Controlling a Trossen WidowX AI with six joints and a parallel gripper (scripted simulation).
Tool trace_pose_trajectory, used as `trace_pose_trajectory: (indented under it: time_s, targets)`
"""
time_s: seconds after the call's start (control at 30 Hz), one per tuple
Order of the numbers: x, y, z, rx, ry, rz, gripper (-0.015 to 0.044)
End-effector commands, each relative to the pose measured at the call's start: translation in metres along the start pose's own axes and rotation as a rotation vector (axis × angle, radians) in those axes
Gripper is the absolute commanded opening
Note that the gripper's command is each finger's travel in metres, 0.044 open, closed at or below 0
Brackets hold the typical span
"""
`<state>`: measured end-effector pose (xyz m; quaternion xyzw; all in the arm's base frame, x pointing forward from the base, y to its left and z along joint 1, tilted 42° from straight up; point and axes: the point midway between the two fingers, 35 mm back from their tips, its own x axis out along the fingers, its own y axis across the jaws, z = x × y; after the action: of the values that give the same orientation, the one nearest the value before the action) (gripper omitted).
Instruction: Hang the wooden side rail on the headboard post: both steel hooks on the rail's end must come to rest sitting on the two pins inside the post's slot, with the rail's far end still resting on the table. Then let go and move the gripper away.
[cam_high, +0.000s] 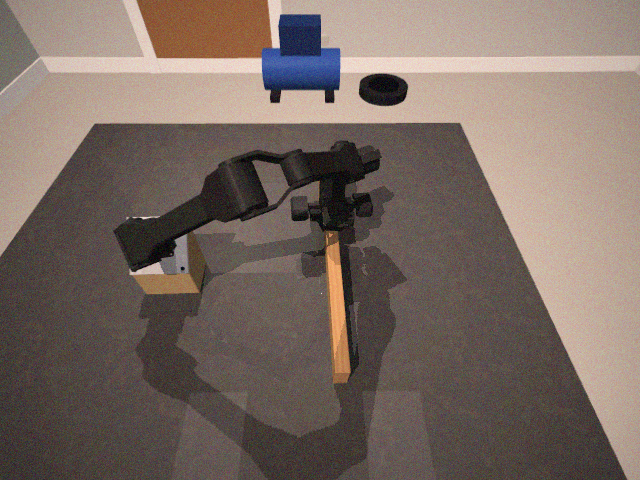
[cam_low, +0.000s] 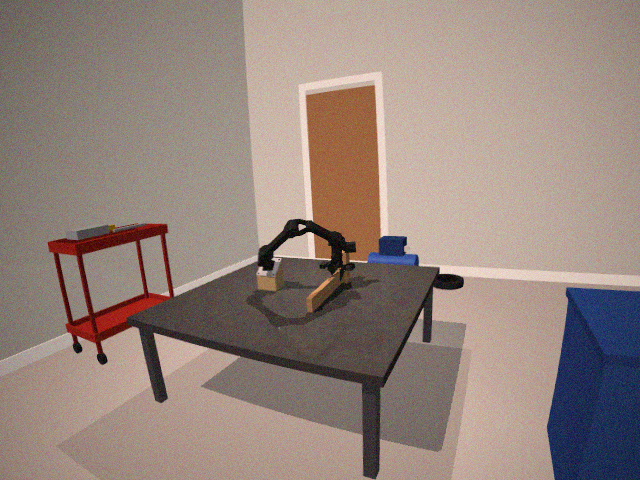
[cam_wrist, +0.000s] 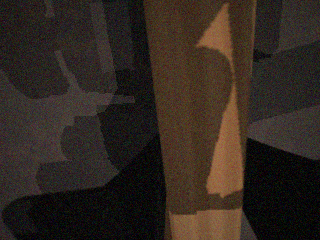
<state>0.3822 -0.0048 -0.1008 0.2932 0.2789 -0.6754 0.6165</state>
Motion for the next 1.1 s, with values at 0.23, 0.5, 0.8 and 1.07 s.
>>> trace_pose_trajectory:
  time_s: [0.23, 0.5, 0.8, 1.07]
  targets:
    - [-0.0028, 0.0013, -0.0049, -0.005, 0.009, 0.011, 0.0]
    - [-0.0014, 0.0013, -0.0049, -0.005, 0.009, 0.011, 0.0]
    - [0.0001, 0.0014, -0.0049, -0.005, 0.009, 0.011, 0.0]
    - [0.0014, 0.0014, -0.0049, -0.005, 0.009, 0.011, 0.0]
